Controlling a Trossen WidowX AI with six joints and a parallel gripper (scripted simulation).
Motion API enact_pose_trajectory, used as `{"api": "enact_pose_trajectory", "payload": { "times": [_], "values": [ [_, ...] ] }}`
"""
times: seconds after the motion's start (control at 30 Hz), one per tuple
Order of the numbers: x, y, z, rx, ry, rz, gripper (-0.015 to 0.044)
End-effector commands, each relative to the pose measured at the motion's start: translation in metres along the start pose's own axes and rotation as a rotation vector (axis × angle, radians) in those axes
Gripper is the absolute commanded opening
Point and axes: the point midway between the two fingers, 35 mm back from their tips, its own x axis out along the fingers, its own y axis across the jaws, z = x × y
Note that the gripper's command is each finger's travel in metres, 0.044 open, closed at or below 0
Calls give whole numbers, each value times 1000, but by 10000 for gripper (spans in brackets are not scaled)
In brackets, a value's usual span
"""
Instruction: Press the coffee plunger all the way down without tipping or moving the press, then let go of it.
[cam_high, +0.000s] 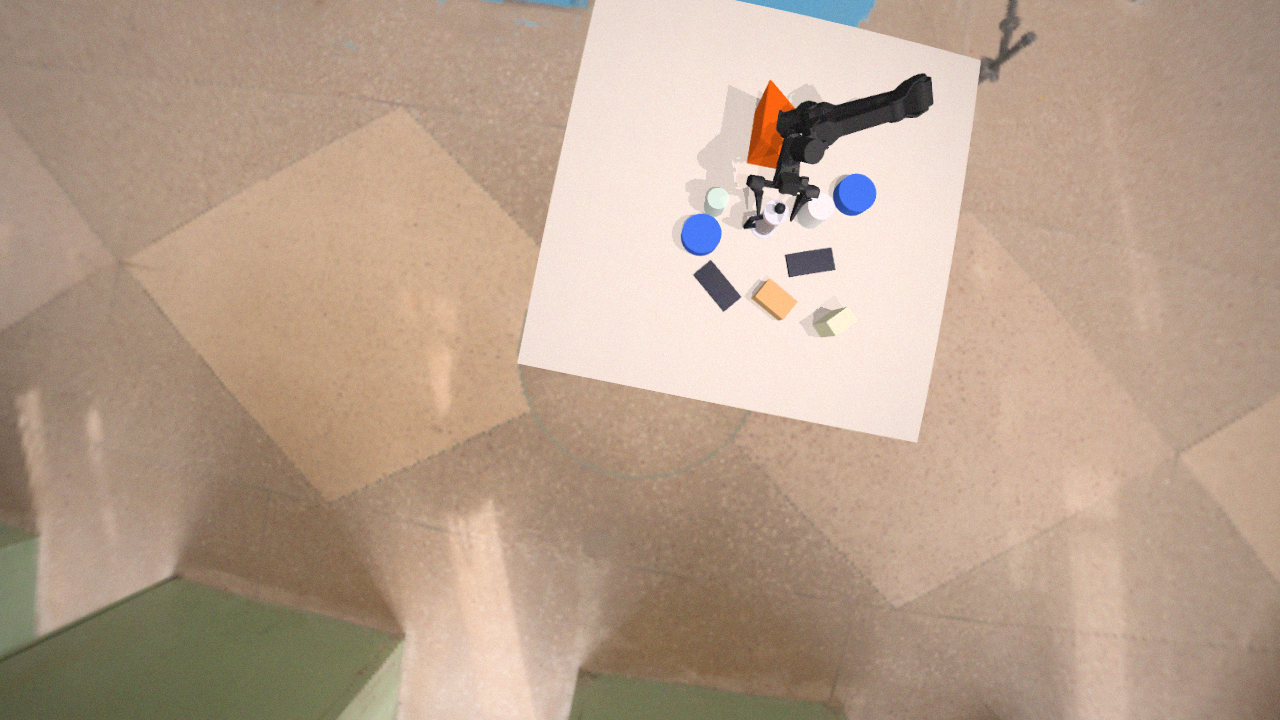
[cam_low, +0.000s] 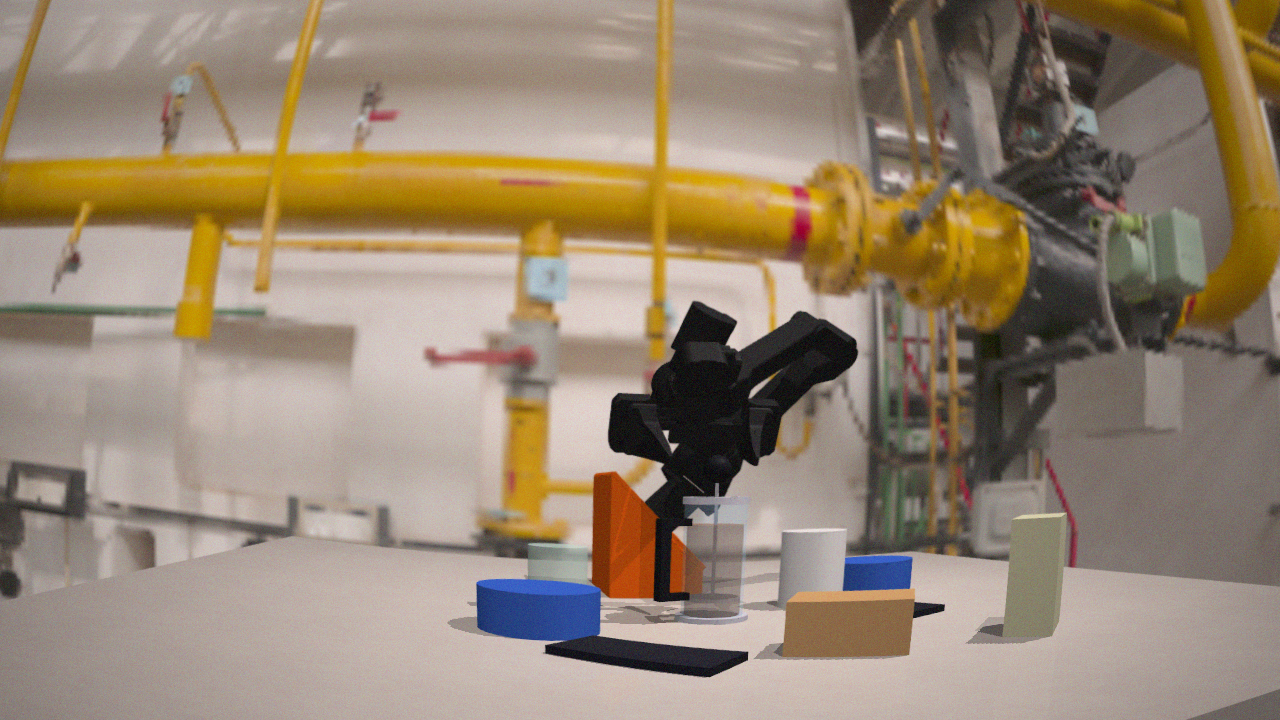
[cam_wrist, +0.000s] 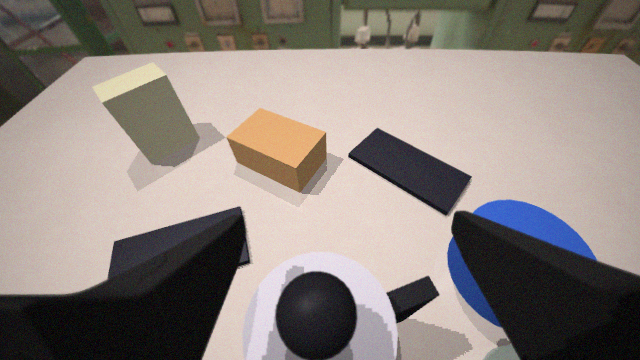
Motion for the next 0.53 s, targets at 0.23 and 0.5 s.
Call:
{"api": "enact_pose_trajectory", "payload": {
  "times": [0.23, 0.5],
  "values": [
    [-55, 9, 48, -13, 10, 12, 440],
    [-61, 12, 51, -12, 6, 17, 440]
  ]
}}
